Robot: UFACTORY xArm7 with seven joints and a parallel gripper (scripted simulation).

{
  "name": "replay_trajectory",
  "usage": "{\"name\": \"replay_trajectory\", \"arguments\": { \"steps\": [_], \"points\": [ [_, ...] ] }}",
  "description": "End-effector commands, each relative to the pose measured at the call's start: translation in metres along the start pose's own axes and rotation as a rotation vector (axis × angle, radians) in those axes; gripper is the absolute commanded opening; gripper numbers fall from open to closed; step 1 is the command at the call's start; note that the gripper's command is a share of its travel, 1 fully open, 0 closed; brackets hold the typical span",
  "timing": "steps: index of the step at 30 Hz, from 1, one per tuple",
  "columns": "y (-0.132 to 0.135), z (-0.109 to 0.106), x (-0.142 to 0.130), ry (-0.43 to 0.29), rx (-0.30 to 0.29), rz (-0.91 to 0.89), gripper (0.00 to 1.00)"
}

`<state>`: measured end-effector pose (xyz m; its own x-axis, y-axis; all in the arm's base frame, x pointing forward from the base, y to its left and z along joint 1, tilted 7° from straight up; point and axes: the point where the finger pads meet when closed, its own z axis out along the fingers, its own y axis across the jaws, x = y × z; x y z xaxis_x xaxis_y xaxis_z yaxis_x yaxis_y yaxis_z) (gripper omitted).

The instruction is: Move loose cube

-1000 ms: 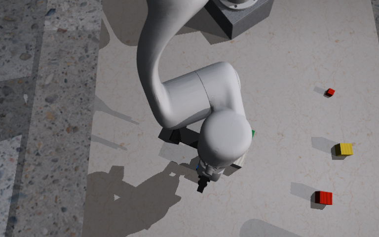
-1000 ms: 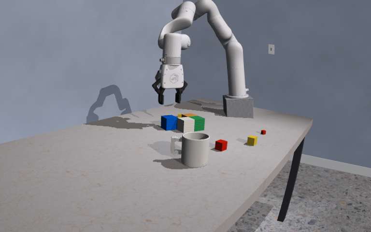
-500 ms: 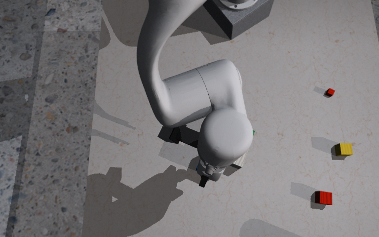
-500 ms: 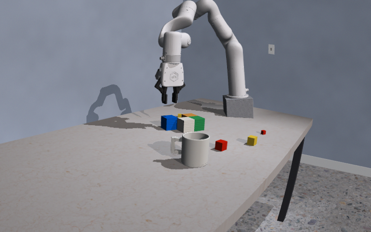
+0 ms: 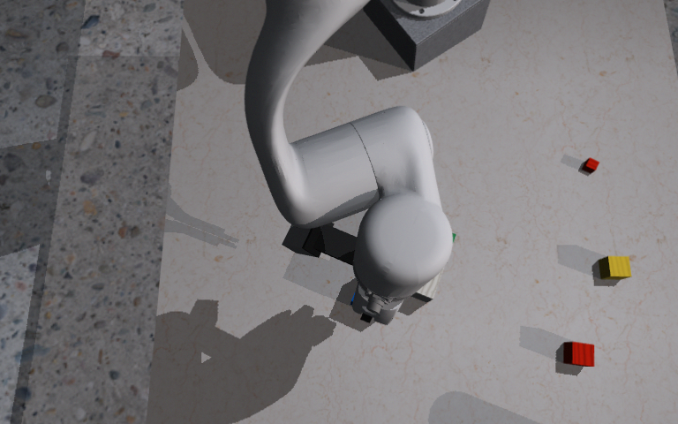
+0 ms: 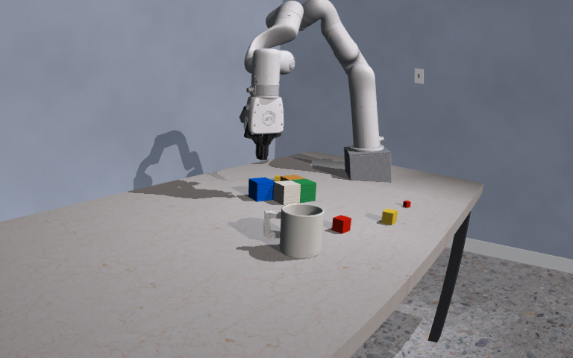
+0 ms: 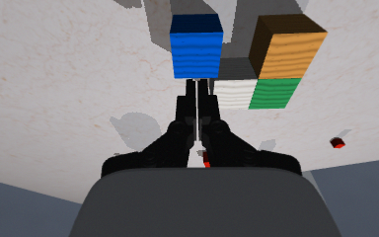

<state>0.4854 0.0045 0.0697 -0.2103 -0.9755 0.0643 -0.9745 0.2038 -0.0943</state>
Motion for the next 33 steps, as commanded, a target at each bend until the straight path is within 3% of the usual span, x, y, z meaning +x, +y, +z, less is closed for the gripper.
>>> {"name": "replay_trajectory", "arguments": {
  "steps": [1,22,33],
  "points": [
    [-0.0013,-0.0013,-0.0005,-0.001,0.004,0.0,0.0],
    [-0.0014,-0.001,-0.0006,0.0,0.003,0.023,0.0],
    [-0.0037,0.0033,-0.0011,0.002,-0.011,0.336,0.0]
  ]
}}
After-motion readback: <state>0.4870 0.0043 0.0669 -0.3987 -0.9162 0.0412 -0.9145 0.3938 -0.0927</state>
